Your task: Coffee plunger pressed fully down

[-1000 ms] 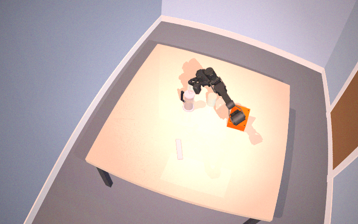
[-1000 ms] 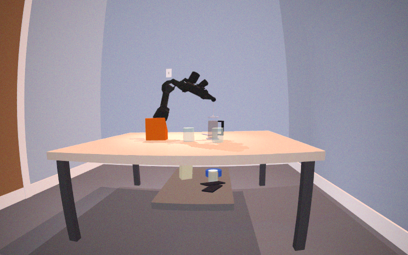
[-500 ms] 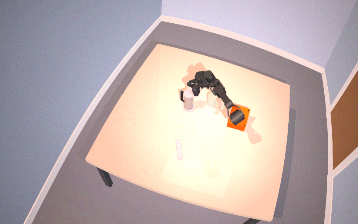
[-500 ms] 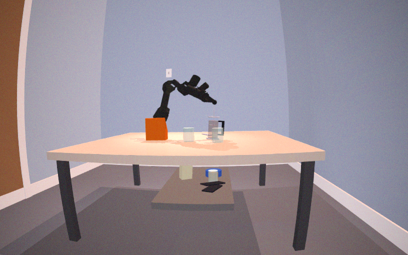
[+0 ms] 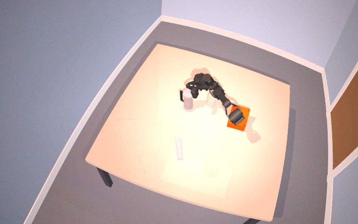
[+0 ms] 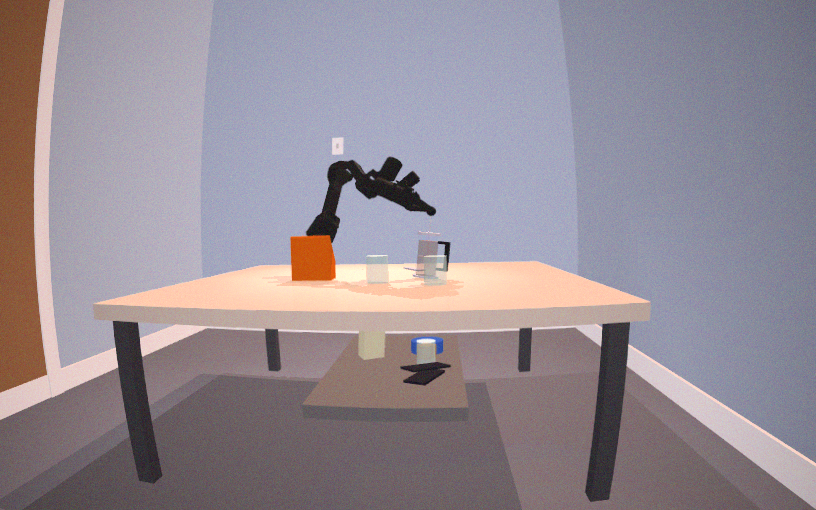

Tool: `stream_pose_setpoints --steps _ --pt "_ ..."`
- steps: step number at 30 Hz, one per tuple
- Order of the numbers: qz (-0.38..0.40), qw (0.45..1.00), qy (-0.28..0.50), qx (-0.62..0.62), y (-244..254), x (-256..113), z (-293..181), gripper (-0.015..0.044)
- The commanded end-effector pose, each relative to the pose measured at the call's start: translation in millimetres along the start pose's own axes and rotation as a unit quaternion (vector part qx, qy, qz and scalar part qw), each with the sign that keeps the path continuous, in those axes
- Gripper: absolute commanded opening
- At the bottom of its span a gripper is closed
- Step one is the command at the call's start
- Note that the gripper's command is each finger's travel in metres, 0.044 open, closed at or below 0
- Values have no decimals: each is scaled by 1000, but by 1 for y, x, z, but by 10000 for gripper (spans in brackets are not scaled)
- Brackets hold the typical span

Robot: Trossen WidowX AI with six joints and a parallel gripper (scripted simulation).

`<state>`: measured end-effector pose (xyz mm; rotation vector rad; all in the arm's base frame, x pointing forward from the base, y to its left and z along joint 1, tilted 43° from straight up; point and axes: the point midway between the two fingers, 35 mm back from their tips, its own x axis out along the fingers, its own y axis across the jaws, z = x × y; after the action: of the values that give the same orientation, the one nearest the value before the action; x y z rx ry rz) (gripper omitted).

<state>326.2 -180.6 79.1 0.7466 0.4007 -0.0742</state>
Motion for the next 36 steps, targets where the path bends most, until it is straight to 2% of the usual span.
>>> stream_pose_setpoints --steps 1,13,36 --pt "3 999 36 23 0 9 -33 124" --pt "4 999 35 23 1 22 -35 124" --pt "4 999 34 23 -2 24 -32 124"
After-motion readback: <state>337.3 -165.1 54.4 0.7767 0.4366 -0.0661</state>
